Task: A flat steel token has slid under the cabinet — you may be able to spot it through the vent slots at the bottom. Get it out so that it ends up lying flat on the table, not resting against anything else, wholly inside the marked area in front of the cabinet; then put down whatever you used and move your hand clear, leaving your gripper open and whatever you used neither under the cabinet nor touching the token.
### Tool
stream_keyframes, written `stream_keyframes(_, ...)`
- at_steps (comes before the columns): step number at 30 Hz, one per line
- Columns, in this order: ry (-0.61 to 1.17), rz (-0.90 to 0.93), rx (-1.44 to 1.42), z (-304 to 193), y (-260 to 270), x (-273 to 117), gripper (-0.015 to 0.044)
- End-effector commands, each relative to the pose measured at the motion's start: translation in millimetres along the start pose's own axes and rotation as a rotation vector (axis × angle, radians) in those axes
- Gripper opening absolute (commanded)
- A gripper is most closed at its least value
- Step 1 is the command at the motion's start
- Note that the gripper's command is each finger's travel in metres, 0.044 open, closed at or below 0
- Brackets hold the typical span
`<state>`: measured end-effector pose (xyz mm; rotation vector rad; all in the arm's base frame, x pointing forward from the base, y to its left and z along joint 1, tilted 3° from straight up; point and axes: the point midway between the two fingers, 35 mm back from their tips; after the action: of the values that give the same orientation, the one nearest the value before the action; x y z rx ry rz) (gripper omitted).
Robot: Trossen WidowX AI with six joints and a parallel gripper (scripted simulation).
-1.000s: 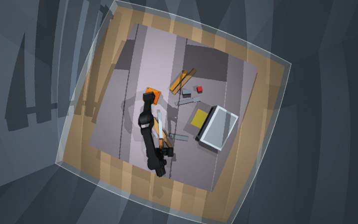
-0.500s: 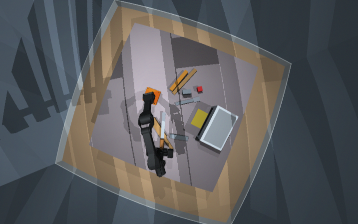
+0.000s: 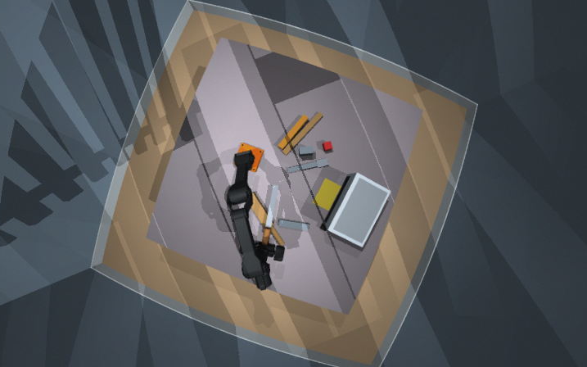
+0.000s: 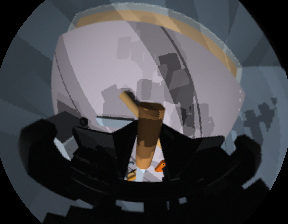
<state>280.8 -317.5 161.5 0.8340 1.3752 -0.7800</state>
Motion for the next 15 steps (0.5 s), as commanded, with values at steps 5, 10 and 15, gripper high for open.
stream_keyframes(5,0.005,0.001,0.068,-1.0,0.0,-0.7,0.0)
stream_keyframes(10,0.005,0.001,0.108,-0.9,0.0,-0.7,0.0)
stream_keyframes(15,0.005,0.001,0.147,-0.7,0.0,-0.7,0.0)
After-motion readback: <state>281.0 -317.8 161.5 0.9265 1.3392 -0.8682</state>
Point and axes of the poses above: the point midway between the two fingers, 35 mm back from their tips, its own x axis out along the fingers, its own y axis across the jaws, z = x × y, and after that the axes turned 14 degrees about -x, right-handed
